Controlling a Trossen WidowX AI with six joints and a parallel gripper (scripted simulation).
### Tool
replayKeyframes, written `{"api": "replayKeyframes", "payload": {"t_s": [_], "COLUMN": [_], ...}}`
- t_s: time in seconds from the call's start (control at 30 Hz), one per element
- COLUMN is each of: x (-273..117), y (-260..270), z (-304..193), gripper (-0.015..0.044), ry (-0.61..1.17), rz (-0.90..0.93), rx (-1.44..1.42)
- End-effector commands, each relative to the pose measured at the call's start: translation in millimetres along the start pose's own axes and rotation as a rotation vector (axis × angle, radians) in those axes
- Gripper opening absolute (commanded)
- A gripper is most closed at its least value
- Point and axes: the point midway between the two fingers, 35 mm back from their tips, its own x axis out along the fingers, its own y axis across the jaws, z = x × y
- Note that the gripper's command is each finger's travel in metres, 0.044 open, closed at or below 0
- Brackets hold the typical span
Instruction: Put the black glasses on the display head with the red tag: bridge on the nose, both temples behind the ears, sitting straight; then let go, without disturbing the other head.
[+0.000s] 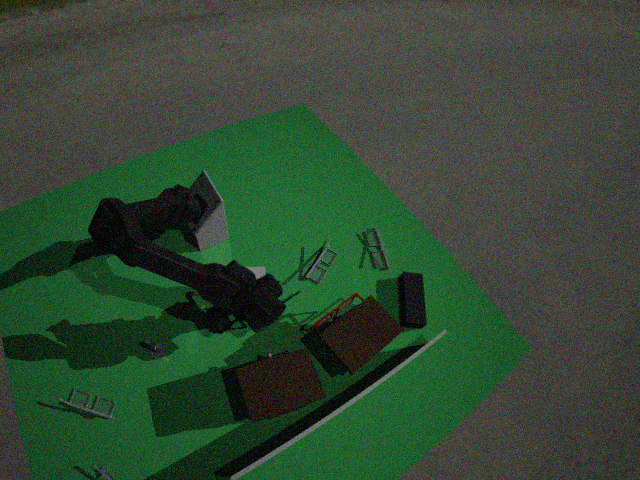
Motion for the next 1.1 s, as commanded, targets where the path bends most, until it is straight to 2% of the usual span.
{"api": "replayKeyframes", "payload": {"t_s": [0.0,0.37,0.63,1.07], "x": [-22.7,-92.7,-94.5,-94.8], "y": [1.8,5.2,-9.7,-108.7], "z": [5.5,3.2,11.4,36.9], "gripper": [0.0000,0.0000,0.0000,0.0000], "ry": [-0.017,-0.017,-0.016,-0.022], "rz": [0.008,0.005,0.016,0.045], "rx": [0.007,0.008,0.007,0.007]}}
